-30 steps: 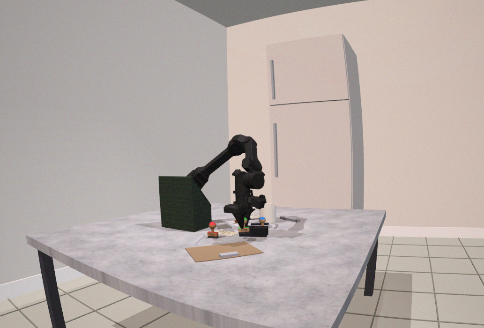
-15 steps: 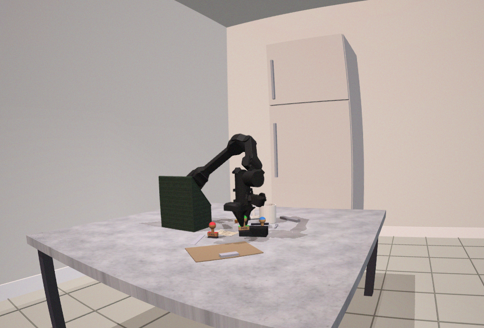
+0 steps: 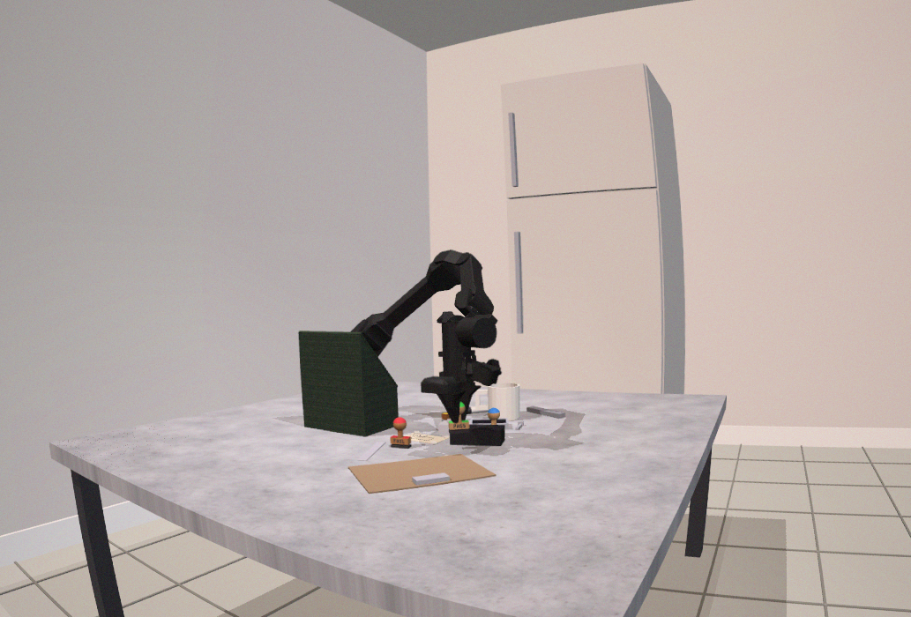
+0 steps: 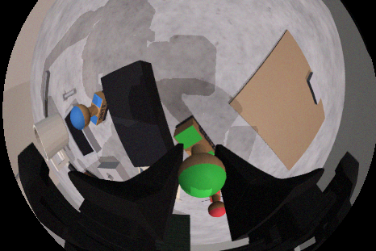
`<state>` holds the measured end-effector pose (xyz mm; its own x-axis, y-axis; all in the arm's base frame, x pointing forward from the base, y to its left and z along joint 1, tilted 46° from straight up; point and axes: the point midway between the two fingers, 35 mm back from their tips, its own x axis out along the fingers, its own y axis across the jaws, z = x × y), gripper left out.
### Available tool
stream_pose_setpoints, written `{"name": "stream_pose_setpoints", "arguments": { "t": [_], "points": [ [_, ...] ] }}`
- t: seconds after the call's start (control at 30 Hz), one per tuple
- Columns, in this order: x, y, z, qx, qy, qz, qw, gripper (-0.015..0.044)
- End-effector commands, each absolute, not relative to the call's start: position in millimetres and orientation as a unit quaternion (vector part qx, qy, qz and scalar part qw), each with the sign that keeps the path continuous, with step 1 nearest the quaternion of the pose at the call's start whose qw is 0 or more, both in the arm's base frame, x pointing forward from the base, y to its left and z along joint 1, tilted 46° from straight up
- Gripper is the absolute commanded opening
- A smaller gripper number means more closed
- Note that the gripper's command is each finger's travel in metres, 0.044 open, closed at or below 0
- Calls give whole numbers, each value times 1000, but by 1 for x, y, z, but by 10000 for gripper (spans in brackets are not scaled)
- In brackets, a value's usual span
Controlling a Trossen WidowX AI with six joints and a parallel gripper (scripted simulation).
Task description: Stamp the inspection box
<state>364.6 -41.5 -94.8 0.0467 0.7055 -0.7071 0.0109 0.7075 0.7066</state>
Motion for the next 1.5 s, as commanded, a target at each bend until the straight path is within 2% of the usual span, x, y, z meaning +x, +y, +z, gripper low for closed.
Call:
{"name": "stream_pose_setpoints", "arguments": {
  "t": [0.0, 1.47],
  "points": [
    [364, -43, -94, 277, 641, 260, 667, 0],
    [362, -58, -78, 276, 640, 258, 669, 0]
  ]
}}
